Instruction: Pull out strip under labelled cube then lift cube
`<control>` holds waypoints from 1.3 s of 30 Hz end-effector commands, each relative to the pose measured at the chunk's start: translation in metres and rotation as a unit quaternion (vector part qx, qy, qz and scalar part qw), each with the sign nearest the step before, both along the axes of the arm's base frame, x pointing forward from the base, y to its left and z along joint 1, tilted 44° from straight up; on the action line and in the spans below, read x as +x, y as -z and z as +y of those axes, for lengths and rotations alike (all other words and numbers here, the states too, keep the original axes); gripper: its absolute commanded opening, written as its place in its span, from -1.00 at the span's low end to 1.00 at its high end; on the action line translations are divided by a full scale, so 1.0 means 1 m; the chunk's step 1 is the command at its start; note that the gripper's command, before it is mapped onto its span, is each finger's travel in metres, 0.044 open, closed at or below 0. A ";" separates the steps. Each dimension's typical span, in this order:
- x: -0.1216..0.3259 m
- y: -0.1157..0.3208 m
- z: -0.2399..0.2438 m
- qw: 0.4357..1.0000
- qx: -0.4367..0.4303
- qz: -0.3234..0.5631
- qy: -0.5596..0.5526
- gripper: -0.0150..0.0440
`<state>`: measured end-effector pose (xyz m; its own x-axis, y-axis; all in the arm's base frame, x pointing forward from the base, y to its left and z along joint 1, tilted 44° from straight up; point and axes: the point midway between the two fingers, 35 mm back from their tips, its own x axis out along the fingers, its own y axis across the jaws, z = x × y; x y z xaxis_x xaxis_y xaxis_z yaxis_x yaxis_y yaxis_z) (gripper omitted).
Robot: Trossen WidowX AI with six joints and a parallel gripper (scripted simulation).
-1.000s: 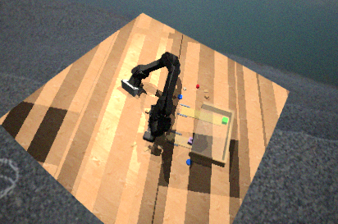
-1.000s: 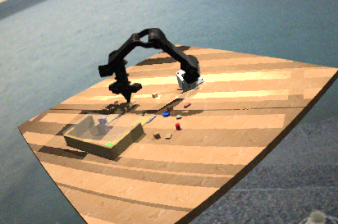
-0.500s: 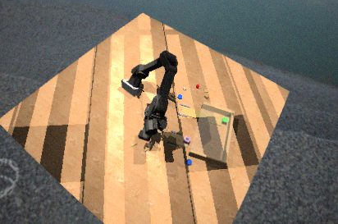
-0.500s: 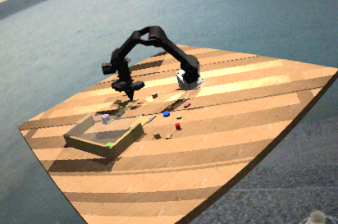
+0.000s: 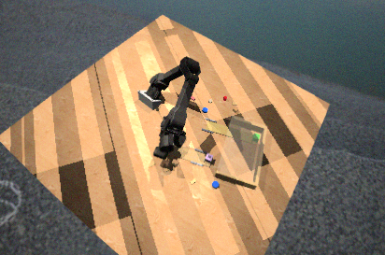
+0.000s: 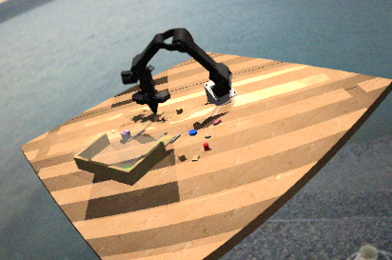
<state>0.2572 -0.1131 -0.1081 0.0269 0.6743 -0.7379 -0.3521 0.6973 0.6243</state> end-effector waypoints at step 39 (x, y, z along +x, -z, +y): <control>0.095 -0.069 0.005 0.999 0.003 0.038 0.025 1.00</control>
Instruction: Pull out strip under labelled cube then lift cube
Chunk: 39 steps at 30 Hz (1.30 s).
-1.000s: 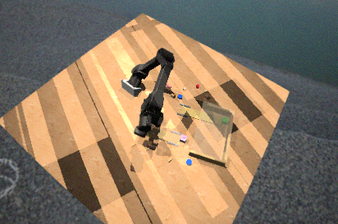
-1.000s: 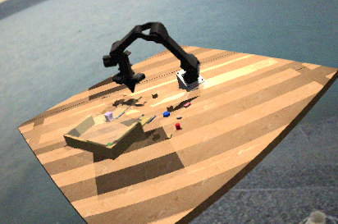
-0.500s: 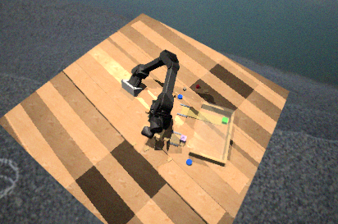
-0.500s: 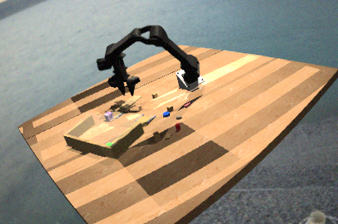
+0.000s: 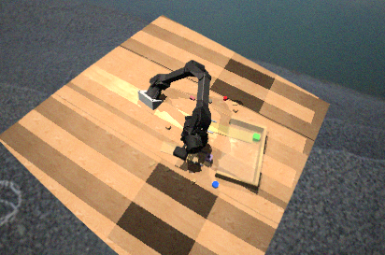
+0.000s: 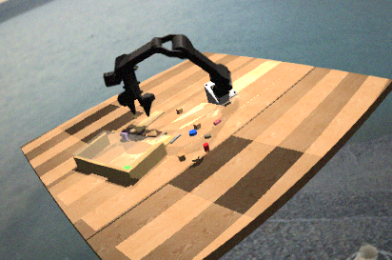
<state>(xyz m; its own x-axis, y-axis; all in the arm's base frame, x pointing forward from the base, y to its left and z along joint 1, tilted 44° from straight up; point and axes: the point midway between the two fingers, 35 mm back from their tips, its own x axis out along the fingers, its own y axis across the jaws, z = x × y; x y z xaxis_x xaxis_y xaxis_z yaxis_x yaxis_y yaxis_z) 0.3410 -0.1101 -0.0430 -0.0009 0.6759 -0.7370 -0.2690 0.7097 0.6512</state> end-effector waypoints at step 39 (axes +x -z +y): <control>0.106 -0.035 0.028 1.000 0.003 -0.004 0.002 0.36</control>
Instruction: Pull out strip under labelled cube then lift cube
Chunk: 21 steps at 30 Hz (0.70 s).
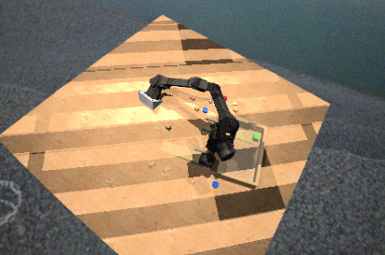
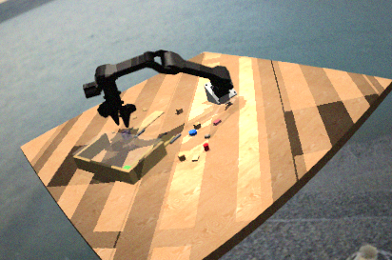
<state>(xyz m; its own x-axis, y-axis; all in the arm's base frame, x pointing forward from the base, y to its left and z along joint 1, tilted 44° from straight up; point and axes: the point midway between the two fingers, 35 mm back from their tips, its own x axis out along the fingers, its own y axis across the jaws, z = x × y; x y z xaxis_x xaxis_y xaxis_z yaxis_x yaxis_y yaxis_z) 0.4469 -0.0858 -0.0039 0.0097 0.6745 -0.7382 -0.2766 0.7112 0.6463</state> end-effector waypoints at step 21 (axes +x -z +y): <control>0.001 0.029 0.028 1.000 0.004 0.002 0.001 0.36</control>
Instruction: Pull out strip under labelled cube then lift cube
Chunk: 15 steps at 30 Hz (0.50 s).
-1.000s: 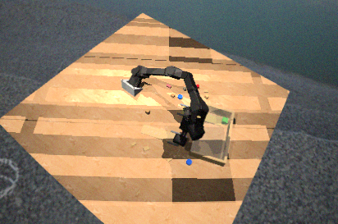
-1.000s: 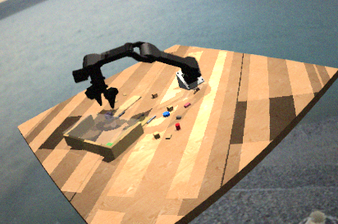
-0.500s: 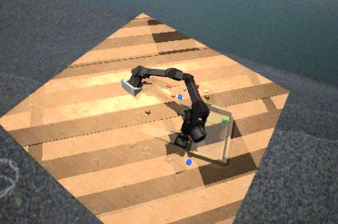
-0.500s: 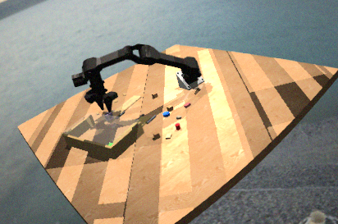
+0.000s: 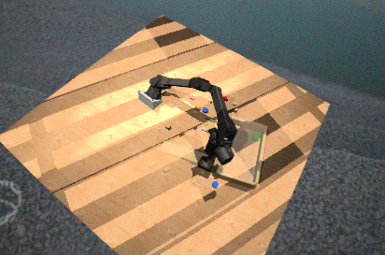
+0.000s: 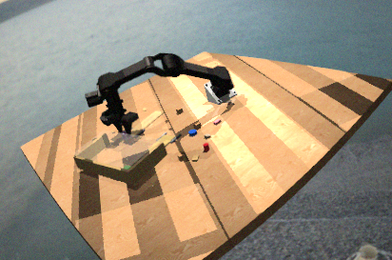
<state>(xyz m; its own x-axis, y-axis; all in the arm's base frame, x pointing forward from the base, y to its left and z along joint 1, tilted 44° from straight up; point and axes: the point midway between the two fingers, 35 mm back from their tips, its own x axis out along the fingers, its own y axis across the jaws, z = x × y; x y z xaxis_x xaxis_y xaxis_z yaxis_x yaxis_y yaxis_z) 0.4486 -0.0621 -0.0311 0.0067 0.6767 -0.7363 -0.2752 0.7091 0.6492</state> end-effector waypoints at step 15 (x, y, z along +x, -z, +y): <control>-0.001 0.008 0.008 1.000 0.000 0.000 0.000 -0.02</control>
<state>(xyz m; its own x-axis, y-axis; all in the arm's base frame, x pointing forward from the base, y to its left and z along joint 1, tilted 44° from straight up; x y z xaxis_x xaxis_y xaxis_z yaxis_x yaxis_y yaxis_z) 0.4479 -0.0534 -0.0393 0.0045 0.6776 -0.7354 -0.2754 0.7078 0.6505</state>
